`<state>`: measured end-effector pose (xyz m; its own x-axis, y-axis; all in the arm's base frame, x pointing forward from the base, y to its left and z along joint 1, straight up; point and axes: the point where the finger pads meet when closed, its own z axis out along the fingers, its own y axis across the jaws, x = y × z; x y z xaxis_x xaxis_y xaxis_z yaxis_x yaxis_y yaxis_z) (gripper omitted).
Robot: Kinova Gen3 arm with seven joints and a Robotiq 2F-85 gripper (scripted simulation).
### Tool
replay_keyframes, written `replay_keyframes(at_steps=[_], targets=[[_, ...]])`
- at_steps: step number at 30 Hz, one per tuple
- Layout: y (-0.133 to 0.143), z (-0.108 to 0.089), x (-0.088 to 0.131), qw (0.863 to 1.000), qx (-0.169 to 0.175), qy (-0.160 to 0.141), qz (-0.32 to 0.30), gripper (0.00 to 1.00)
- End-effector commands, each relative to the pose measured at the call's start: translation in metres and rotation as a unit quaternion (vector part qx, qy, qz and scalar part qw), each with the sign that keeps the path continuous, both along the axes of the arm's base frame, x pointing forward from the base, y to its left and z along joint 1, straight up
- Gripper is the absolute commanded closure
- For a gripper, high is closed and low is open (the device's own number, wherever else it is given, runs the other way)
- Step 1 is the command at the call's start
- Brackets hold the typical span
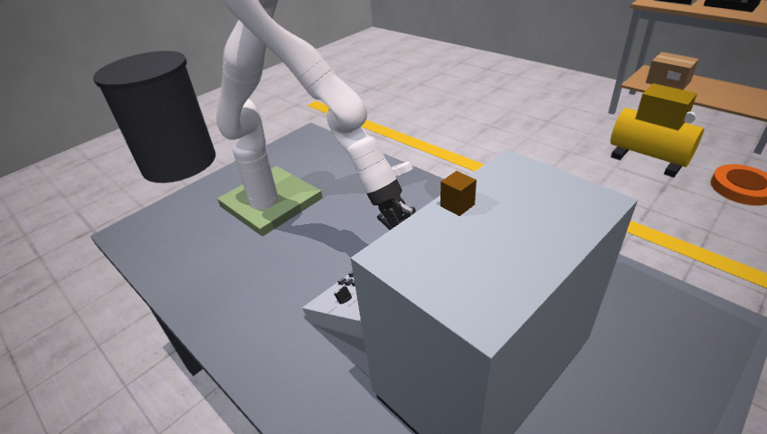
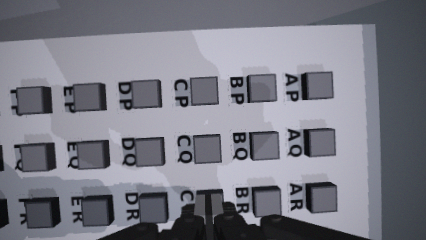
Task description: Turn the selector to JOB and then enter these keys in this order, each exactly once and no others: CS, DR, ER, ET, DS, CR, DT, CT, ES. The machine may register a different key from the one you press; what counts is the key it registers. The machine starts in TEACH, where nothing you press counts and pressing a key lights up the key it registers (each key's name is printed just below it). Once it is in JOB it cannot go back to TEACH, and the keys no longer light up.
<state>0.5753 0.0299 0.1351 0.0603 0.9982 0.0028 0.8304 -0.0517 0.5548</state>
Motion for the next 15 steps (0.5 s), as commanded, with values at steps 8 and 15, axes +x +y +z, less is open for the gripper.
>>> replay_keyframes(at_steps=[8, 15], targets=[[-0.0001, -0.0007, 0.0017, 1.000, 0.000, -0.001, 0.000, 0.90], [-0.0002, -0.0030, 0.0032, 1.000, 0.000, -0.001, 0.000, 0.90]])
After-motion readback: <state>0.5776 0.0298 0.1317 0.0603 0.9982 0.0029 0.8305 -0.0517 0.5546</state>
